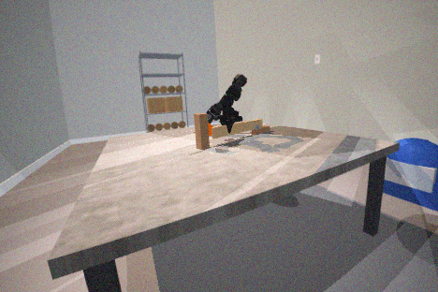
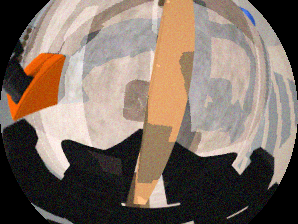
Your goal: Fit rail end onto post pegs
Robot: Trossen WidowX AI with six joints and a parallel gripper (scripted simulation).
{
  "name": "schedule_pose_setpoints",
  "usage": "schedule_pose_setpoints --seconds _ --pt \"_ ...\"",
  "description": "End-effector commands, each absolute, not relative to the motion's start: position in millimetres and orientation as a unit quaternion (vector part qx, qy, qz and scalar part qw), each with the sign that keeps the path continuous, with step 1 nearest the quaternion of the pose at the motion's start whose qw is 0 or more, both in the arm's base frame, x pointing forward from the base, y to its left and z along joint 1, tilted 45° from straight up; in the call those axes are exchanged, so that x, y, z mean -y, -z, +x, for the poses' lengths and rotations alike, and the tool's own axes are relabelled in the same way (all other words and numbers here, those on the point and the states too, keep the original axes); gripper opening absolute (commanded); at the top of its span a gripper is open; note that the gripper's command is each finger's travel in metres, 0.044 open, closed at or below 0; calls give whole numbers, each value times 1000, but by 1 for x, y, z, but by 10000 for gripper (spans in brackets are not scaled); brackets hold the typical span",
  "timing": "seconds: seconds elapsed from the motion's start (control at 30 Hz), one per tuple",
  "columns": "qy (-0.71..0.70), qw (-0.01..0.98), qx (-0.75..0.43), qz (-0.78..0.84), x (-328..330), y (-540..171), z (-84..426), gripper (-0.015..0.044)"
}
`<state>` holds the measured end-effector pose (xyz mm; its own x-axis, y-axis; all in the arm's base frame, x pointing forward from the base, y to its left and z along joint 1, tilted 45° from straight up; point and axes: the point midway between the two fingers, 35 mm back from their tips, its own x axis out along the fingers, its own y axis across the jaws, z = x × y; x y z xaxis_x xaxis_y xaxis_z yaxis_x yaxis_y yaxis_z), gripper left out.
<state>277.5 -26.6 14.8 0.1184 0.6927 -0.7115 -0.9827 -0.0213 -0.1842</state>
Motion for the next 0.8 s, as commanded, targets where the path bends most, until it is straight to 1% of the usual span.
schedule_pose_setpoints --seconds 0.0,0.77 --pt "-626 668 -213 -341 30 -14 279 0" --pt "-626 668 -214 -342 35 -10 280 0"
